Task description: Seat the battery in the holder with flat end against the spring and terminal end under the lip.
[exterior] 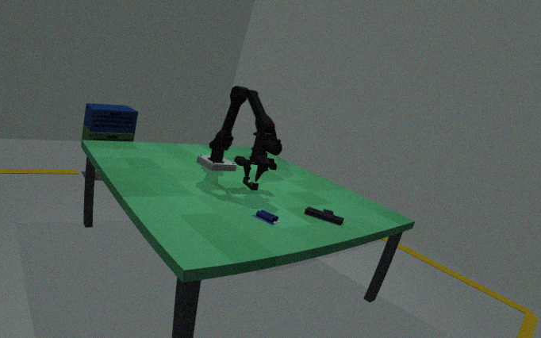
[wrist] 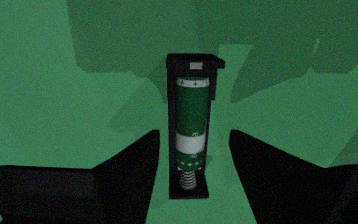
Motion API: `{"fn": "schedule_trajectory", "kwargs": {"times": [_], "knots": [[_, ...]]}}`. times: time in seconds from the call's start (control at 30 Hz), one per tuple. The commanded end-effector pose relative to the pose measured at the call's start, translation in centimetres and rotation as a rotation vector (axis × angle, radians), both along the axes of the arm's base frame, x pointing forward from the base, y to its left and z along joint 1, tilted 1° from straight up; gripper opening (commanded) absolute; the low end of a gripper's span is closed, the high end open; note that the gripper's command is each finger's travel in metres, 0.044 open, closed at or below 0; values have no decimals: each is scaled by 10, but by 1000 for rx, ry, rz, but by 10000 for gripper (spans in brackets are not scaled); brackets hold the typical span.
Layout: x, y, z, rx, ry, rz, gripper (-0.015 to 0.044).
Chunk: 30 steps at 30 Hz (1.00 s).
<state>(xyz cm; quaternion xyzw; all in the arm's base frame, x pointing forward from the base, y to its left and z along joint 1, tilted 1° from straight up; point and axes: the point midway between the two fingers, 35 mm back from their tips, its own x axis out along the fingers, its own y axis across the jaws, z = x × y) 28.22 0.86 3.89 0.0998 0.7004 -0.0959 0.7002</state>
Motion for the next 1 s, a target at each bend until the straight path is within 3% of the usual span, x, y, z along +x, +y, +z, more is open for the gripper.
{"fn": "schedule_trajectory", "kwargs": {"times": [0.0, 0.2, 0.97], "knots": [[4, 0, 27, 0, -18, 0, 294], [0, -1, 68, 1, -19, 0, 440], [0, -1, 68, 1, -19, 0, 440]]}}
